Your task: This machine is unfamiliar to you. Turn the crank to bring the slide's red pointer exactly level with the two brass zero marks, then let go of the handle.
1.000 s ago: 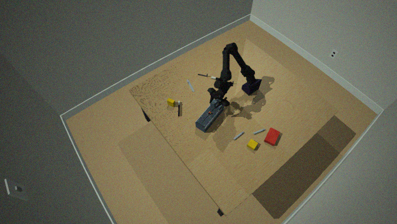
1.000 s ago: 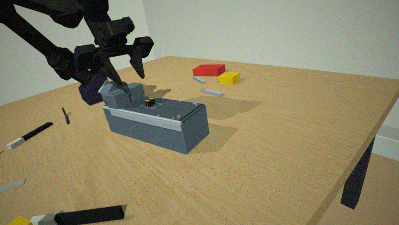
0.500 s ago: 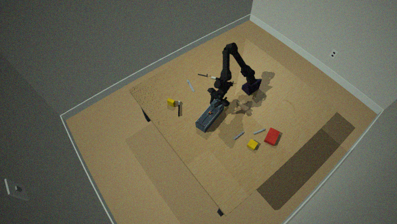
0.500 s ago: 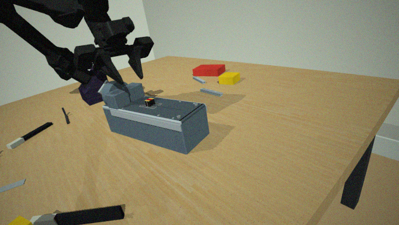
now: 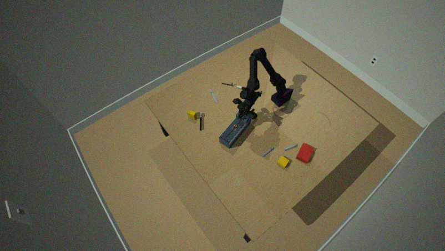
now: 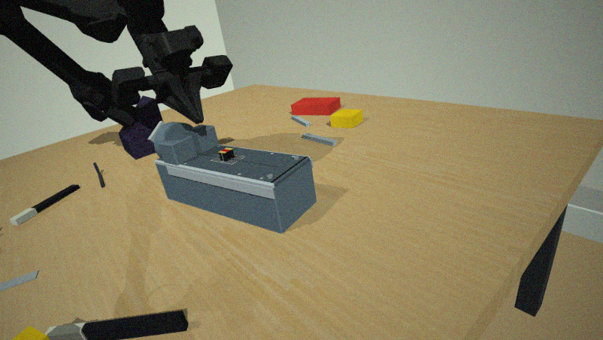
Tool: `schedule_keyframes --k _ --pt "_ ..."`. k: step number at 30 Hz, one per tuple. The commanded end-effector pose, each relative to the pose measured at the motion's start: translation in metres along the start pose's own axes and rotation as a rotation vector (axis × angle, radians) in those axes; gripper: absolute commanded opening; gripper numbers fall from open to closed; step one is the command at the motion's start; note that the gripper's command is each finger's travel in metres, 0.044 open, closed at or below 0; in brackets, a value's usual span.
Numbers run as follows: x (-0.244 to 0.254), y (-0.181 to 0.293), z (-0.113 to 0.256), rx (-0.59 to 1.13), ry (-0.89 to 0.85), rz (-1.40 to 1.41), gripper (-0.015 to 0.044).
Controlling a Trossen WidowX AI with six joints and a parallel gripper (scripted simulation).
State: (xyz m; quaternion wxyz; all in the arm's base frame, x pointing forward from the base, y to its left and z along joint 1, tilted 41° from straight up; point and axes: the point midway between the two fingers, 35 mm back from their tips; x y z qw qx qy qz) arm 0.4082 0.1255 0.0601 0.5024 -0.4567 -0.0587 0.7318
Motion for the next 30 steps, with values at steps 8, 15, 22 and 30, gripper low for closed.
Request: schedule_keyframes --k 8,15,22,30 --pt "0.0000 0.0000 0.0000 0.000 0.000 0.000 0.0000" --pt "0.0000 0.0000 0.0000 0.000 0.000 0.000 0.0053" --pt "0.0000 0.0000 0.0000 0.000 0.000 0.000 0.0236" --pt "0.0000 0.0000 0.0000 0.000 0.000 0.000 0.0440"
Point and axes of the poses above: the point midway between the two fingers, 35 mm back from their tips, its own z axis back along the fingers, its own x axis across the jaws, y = z × x, and after that the axes turned 10 degrees about -z, right-handed
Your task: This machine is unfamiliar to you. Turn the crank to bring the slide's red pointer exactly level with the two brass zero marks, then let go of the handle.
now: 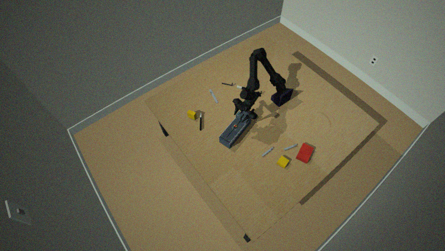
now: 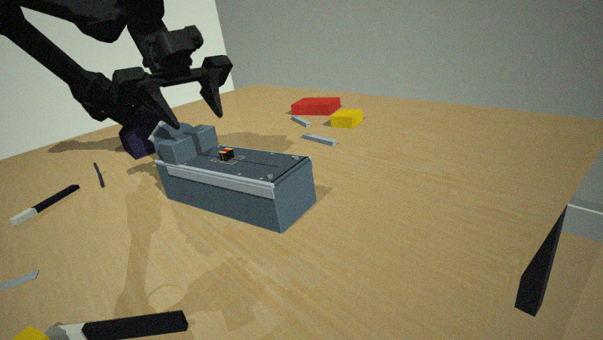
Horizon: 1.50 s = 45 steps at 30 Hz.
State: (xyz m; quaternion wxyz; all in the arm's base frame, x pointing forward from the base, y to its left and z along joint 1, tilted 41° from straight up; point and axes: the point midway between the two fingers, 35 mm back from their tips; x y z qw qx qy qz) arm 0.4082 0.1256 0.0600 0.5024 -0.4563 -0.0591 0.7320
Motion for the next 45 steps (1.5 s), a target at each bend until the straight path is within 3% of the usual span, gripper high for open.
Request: schedule_keyframes --k 1,18,40,45 --pt "-0.0002 0.0000 0.0000 0.000 0.001 0.000 0.0440" --pt "-0.0002 0.0000 0.0000 0.000 0.001 0.000 0.0000" --pt "-0.0001 0.0000 0.0000 0.000 0.001 0.000 0.0000" --pt "-0.0001 0.0000 0.0000 0.000 0.001 0.000 0.0131"
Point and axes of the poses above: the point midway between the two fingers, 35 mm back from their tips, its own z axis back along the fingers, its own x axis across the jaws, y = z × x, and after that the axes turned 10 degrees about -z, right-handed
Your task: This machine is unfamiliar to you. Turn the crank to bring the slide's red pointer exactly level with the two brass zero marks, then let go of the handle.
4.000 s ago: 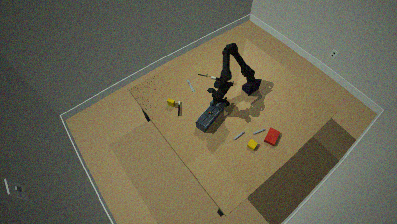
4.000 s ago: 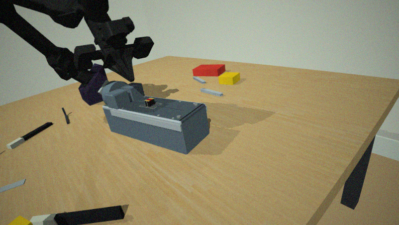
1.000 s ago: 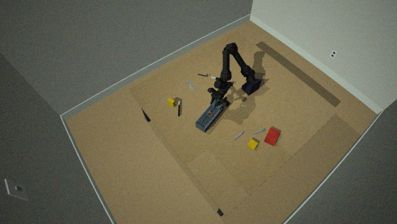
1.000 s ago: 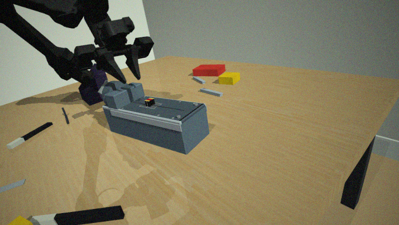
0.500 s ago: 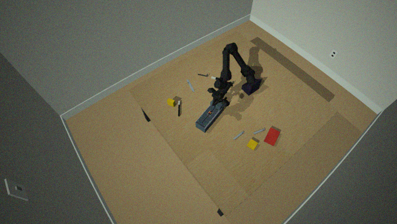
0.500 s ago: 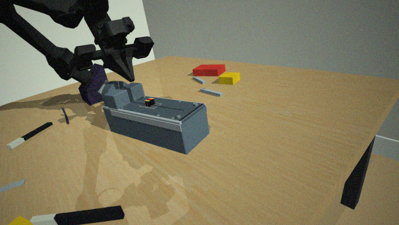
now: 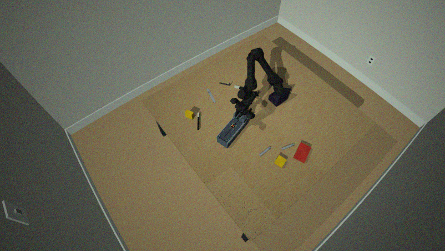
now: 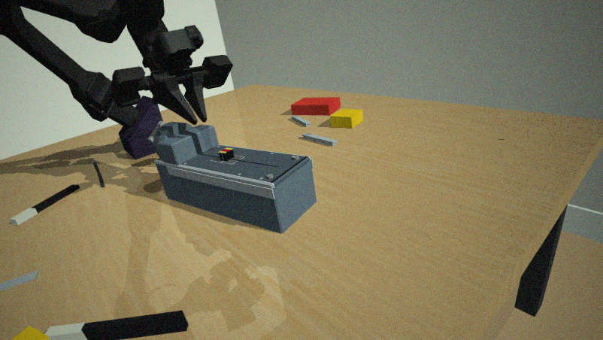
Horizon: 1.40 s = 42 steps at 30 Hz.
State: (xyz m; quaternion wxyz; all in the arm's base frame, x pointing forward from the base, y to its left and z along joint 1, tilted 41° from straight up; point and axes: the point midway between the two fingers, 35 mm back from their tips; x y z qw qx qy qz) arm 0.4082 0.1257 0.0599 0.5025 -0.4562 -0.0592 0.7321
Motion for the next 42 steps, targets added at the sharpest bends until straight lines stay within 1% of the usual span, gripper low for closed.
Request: schedule_keyframes --k 1,9,12,20,42 --pt "0.000 0.000 0.000 0.000 0.001 0.000 0.0157" --pt "0.000 0.000 0.000 0.000 0.001 0.000 0.0368" --pt "0.001 -0.007 0.007 0.001 0.000 0.000 0.0440" --pt "0.003 -0.040 0.047 0.001 -0.003 -0.001 0.0440" --pt "0.003 -0.040 0.048 0.001 -0.003 -0.001 0.0440"
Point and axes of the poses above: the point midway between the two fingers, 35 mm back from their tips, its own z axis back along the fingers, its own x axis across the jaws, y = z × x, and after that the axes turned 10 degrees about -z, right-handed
